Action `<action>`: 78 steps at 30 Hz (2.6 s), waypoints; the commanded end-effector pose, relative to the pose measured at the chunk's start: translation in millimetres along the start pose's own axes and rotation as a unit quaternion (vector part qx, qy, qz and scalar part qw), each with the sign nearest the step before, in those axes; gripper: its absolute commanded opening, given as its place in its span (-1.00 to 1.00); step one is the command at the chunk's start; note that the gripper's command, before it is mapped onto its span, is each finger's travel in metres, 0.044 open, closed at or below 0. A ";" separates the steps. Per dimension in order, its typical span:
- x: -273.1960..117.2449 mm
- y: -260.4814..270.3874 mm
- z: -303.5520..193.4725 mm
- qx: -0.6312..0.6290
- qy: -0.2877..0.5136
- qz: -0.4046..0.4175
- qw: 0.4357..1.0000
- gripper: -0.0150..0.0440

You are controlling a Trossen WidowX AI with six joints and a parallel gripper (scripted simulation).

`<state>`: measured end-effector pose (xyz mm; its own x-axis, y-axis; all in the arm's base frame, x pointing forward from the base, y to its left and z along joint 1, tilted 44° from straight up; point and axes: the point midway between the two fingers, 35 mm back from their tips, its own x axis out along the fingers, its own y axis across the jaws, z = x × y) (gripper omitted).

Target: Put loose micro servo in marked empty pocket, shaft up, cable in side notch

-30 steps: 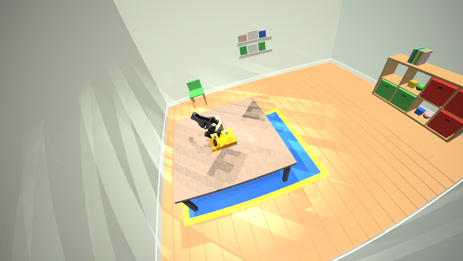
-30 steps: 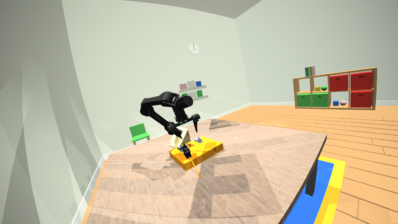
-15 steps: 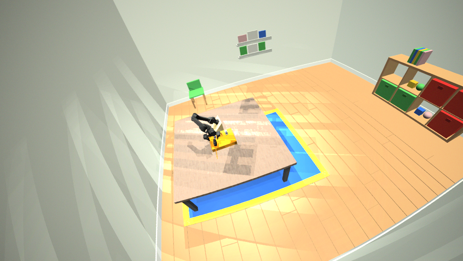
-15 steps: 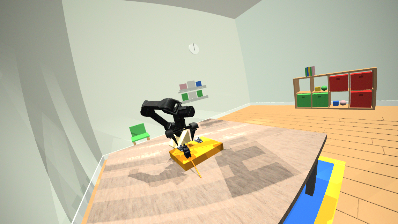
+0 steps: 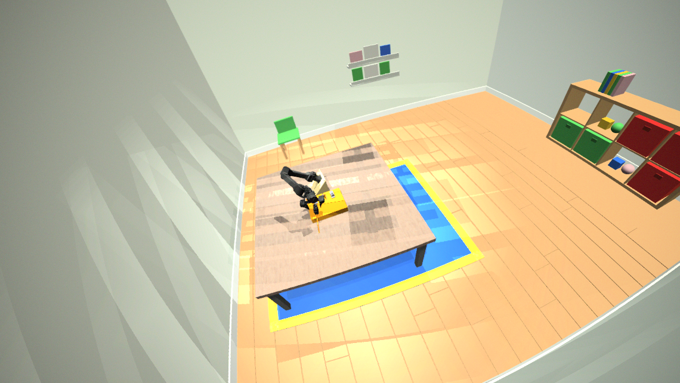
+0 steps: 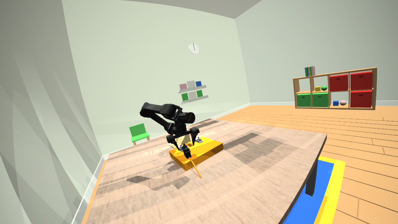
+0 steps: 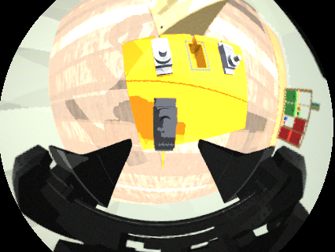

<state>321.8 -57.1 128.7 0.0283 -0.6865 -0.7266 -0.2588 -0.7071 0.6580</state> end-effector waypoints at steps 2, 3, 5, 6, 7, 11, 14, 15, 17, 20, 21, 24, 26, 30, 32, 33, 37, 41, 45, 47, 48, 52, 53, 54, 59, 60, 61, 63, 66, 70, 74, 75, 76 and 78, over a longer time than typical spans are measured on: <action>8.6 1.1 0.5 -0.002 0.000 0.003 1.000 1.00; 10.2 1.1 0.5 -0.002 0.000 0.003 1.000 1.00; 13.3 1.2 0.5 -0.002 0.000 0.003 1.000 1.00; 14.6 1.3 0.5 -0.002 0.000 0.003 1.000 1.00; 15.4 1.3 0.6 -0.002 0.000 0.003 1.000 1.00; 15.6 1.3 0.6 -0.002 0.000 0.003 1.000 0.73; 15.6 1.3 0.6 -0.002 0.000 0.003 1.000 0.47; 15.6 1.3 0.6 -0.002 0.000 0.003 1.000 0.38; 15.6 1.3 0.6 -0.002 0.000 0.003 1.000 0.20; 15.6 1.3 0.6 -0.002 0.000 0.003 1.000 -0.07; 15.6 1.3 0.6 -0.002 0.000 0.003 1.000 -0.09; 15.6 1.3 0.6 -0.002 0.000 0.003 1.000 -0.16; 15.6 1.3 0.6 -0.002 0.000 0.003 1.000 -0.20; 8.1 0.9 0.3 -0.002 0.000 0.003 1.000 -0.49; 0.1 0.7 0.7 -0.002 0.000 0.003 1.000 -0.49; -5.1 0.8 1.5 -0.002 0.000 0.003 1.000 -0.49; -14.2 1.7 3.2 -0.002 0.000 0.003 1.000 -0.49; -14.2 1.7 2.0 -0.002 0.000 0.003 1.000 -0.49; -14.2 3.4 7.8 -0.002 0.000 0.003 1.000 -0.49; -14.1 5.1 13.4 -0.003 -0.001 0.003 1.000 -0.49; -14.1 6.1 16.8 -0.003 -0.001 0.003 1.000 -0.49; -14.1 10.7 31.5 -0.003 -0.001 0.003 1.000 -0.49; -14.2 11.9 35.4 -0.003 -0.001 0.003 1.000 -0.49; -14.2 13.0 39.2 -0.003 -0.001 0.003 1.000 -0.49; -14.0 12.0 45.2 -0.003 -0.001 0.003 1.000 -0.49; -14.0 9.2 45.7 -0.003 -0.001 0.003 1.000 -0.49; -14.0 5.6 46.4 -0.003 -0.001 0.003 1.000 -0.49; -13.9 -3.9 48.2 -0.003 -0.001 0.003 1.000 -0.49; -13.8 -21.2 51.5 -0.003 -0.001 0.002 1.000 -0.49; -13.7 -44.7 56.1 -0.003 -0.002 0.002 1.000 -0.49; -13.7 -68.5 60.8 -0.003 -0.002 0.001 1.000 -0.49; -13.7 -74.6 62.0 -0.003 -0.002 0.001 1.000 -0.49; -13.7 -79.4 63.0 -0.003 -0.002 0.001 1.000 -0.49; -13.6 -83.2 63.9 -0.003 -0.002 0.001 1.000 -0.49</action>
<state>280.4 12.8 78.6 0.0229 -0.6914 -0.7221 -0.2459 -0.7040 0.6663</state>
